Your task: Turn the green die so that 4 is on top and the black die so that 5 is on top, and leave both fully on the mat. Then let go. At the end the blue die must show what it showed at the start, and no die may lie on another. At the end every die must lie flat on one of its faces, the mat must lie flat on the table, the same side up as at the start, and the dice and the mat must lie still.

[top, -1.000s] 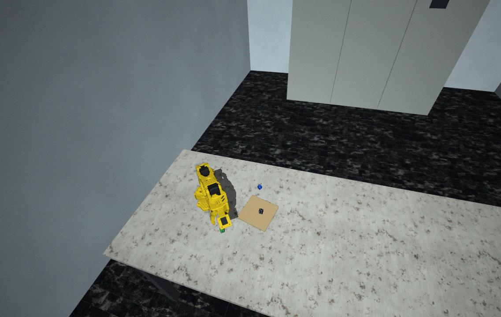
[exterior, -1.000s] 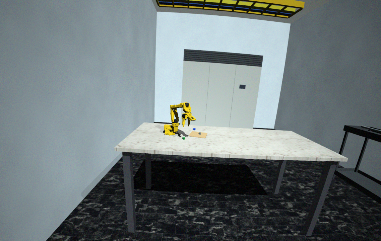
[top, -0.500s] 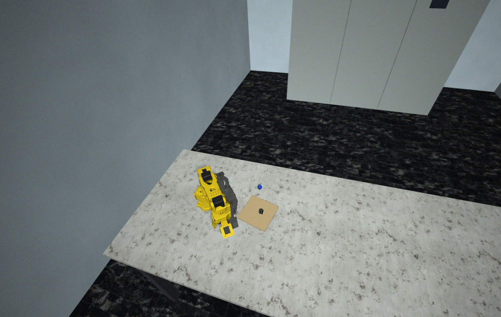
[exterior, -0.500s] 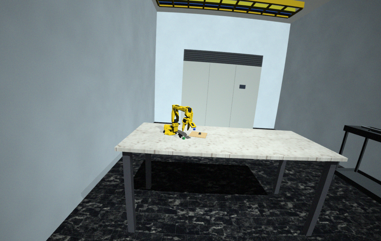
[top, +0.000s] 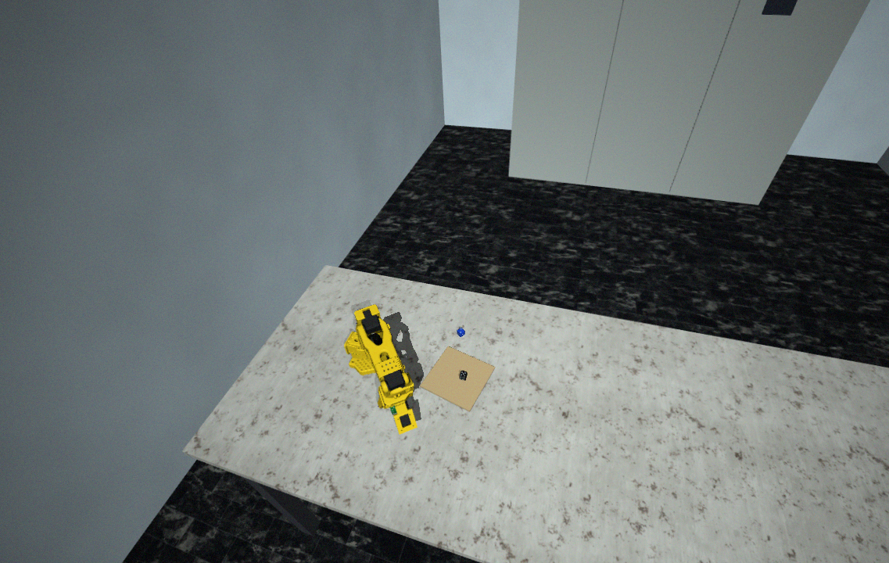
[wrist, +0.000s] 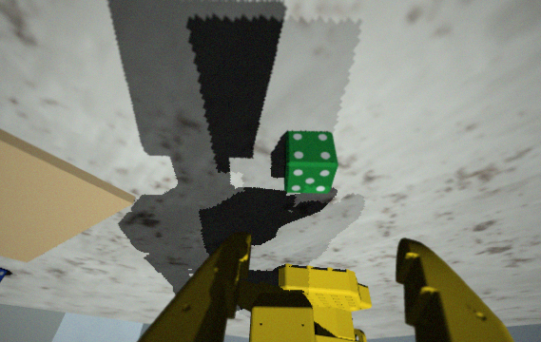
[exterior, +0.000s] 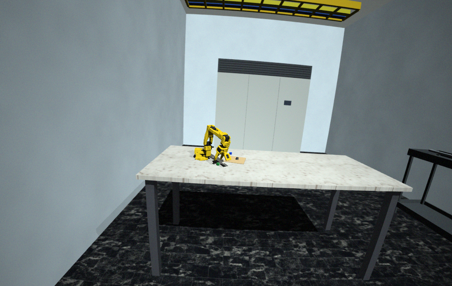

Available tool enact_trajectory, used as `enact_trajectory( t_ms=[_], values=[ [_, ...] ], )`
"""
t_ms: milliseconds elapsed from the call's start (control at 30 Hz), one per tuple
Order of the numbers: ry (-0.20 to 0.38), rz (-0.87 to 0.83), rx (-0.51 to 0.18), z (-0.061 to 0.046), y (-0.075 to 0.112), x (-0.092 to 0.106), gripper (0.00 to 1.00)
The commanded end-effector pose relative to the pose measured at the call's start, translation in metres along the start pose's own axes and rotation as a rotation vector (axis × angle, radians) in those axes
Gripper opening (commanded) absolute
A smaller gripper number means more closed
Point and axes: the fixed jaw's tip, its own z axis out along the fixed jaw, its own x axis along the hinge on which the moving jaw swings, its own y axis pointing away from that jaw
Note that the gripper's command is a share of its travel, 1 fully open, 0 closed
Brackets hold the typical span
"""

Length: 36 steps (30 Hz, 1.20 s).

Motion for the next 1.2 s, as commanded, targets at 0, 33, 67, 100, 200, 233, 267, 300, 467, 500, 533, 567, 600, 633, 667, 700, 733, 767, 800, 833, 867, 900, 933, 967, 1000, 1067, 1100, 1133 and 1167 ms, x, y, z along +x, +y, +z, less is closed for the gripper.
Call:
enact_trajectory(
  t_ms=[0, 33, 67, 100, 200, 233, 267, 300, 467, 500, 533, 567, 600, 633, 667, 700, 733, 767, 800, 833, 867, 900, 933, 967, 1000, 1067, 1100, 1133, 1167],
  values=[
    [-0.034, 0.003, -0.001, -0.0058, 0.0014, -0.0037, 0.25],
    [-0.025, 0.010, 0.003, -0.0050, 0.0036, -0.0061, 0.25],
    [-0.025, 0.010, 0.003, -0.0050, 0.0036, -0.0061, 0.25],
    [-0.025, 0.010, 0.003, -0.0050, 0.0036, -0.0061, 0.25],
    [-0.025, 0.010, 0.003, -0.0050, 0.0036, -0.0061, 0.25],
    [-0.025, 0.010, 0.003, -0.0050, 0.0036, -0.0061, 0.25],
    [-0.025, 0.010, 0.003, -0.0050, 0.0036, -0.0061, 0.25],
    [-0.025, 0.010, 0.003, -0.0050, 0.0036, -0.0061, 0.25],
    [-0.025, 0.010, 0.003, -0.0050, 0.0036, -0.0061, 0.25],
    [-0.025, 0.010, 0.003, -0.0050, 0.0036, -0.0061, 0.25],
    [-0.025, 0.010, 0.003, -0.0050, 0.0036, -0.0061, 0.25],
    [-0.025, 0.010, 0.003, -0.0050, 0.0036, -0.0061, 0.25],
    [-0.025, 0.009, 0.003, -0.0050, 0.0036, -0.0061, 0.25],
    [-0.025, 0.009, 0.003, -0.0050, 0.0036, -0.0061, 0.25],
    [-0.025, 0.009, 0.003, -0.0050, 0.0036, -0.0061, 0.25],
    [-0.024, 0.009, 0.003, -0.0049, 0.0036, -0.0060, 0.25],
    [-0.023, 0.009, 0.003, -0.0047, 0.0036, -0.0060, 0.25],
    [-0.021, 0.009, 0.003, -0.0045, 0.0036, -0.0059, 0.25],
    [-0.020, 0.009, 0.004, -0.0042, 0.0036, -0.0058, 0.25],
    [-0.017, 0.009, 0.004, -0.0039, 0.0036, -0.0057, 0.25],
    [-0.016, 0.009, 0.004, -0.0034, 0.0036, -0.0057, 0.25],
    [-0.015, 0.009, 0.004, -0.0029, 0.0036, -0.0060, 0.25],
    [-0.014, 0.009, 0.004, -0.0023, 0.0036, -0.0063, 0.25],
    [-0.013, 0.009, 0.004, -0.0017, 0.0036, -0.0066, 0.25],
    [-0.012, 0.009, 0.004, -0.0009, 0.0037, -0.0069, 0.25],
    [-0.010, 0.009, 0.004, 0.0008, 0.0037, -0.0076, 0.25],
    [-0.010, 0.009, 0.004, 0.0008, 0.0037, -0.0076, 0.25],
    [-0.010, 0.009, 0.004, 0.0008, 0.0037, -0.0076, 0.25],
    [-0.009, 0.009, 0.004, 0.0017, 0.0037, -0.0081, 0.25]
  ],
)
